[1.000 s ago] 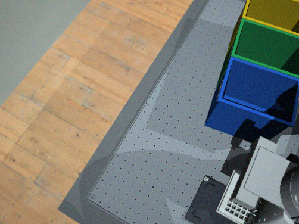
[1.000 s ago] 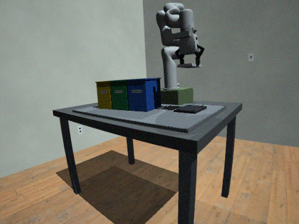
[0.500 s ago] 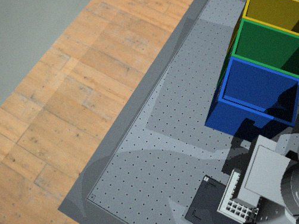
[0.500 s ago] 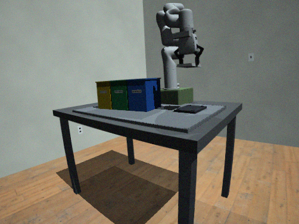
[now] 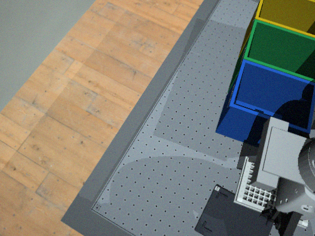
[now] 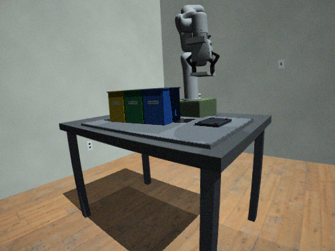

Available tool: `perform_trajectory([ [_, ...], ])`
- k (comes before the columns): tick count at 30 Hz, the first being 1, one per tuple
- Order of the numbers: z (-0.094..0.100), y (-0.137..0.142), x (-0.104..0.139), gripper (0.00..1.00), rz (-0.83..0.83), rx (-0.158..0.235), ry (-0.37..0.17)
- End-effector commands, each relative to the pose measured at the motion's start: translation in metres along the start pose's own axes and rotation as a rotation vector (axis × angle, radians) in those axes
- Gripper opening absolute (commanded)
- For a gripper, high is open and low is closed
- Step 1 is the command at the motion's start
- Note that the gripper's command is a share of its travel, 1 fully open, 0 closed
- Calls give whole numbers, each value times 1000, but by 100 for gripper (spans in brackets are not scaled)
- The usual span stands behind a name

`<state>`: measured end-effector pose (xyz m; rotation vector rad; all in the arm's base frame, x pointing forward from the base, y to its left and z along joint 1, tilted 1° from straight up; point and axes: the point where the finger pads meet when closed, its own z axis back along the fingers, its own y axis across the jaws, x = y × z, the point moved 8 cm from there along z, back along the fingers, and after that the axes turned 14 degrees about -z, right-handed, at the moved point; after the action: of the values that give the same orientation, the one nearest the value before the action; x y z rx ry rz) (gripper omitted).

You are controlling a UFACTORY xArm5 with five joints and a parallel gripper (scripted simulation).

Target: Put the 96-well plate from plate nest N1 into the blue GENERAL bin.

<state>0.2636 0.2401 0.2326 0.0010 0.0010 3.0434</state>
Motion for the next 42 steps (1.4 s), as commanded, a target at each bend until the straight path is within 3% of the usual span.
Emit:
perform_trajectory([
  [1,1,12,-5,0,1,-4,3],
  [42,-1,123,-45,0,1,-5,9],
])
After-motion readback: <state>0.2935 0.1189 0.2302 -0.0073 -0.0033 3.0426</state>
